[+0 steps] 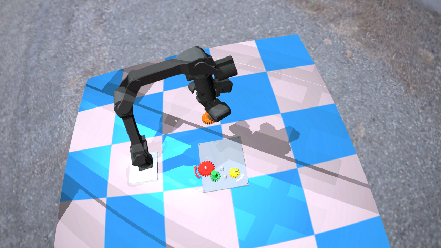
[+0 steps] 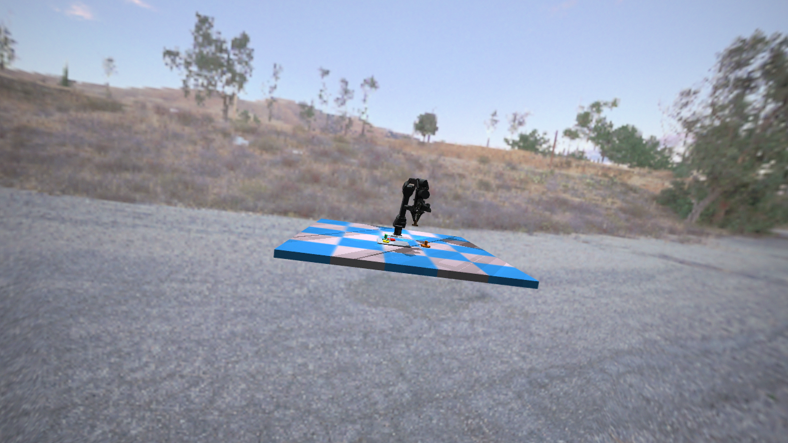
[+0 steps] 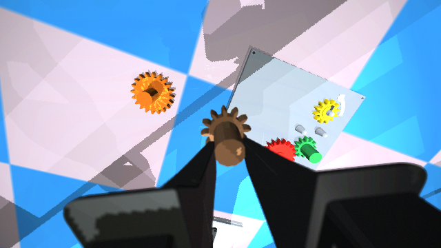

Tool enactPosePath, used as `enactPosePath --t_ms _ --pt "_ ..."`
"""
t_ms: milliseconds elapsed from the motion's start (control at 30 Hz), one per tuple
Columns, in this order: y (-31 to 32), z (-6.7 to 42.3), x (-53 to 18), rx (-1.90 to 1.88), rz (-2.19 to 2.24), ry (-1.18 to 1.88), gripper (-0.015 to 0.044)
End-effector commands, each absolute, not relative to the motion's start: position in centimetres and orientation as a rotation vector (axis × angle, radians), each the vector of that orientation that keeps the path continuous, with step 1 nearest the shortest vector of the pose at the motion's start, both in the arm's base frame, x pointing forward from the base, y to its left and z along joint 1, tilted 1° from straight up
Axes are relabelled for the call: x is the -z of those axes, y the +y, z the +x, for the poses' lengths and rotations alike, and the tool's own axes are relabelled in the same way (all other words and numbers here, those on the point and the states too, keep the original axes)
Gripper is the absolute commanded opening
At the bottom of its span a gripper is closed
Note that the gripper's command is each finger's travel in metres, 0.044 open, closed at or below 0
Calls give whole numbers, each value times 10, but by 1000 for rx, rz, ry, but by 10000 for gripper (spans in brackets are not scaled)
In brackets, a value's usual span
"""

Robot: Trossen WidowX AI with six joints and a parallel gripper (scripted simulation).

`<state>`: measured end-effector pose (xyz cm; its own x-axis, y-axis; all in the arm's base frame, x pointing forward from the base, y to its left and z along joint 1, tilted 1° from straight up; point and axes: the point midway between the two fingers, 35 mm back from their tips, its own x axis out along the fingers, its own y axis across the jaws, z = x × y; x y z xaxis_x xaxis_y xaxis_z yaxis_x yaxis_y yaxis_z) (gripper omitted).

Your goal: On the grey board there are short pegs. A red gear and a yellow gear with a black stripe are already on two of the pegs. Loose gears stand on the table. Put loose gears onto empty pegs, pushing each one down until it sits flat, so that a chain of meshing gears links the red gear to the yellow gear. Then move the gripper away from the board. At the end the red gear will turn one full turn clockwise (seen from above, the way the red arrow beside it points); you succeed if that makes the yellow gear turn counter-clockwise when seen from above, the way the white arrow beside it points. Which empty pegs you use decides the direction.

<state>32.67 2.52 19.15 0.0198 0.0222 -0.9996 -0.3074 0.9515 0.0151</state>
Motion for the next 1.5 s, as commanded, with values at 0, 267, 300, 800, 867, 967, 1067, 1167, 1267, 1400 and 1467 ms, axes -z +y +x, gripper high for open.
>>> enactPosePath --t_ms 0,267,300,800,867,967,1067,1167,1267,1400,1467 --pt "15 329 -188 -260 -237 1533 0" --pt "-5 330 -178 -241 -218 1542 0" --pt "-7 330 -177 -241 -218 1542 0" --pt "-45 332 -162 -242 -224 1541 0" --pt "-50 332 -159 -242 -224 1540 0" --pt "-58 332 -156 -242 -225 1540 0" --pt "-65 331 -153 -242 -227 1540 0" --pt "-73 330 -150 -242 -228 1540 0" --pt "-80 329 -147 -242 -229 1540 0" --pt "-91 328 -143 -242 -230 1539 0" --pt "-96 327 -140 -243 -231 1539 0"
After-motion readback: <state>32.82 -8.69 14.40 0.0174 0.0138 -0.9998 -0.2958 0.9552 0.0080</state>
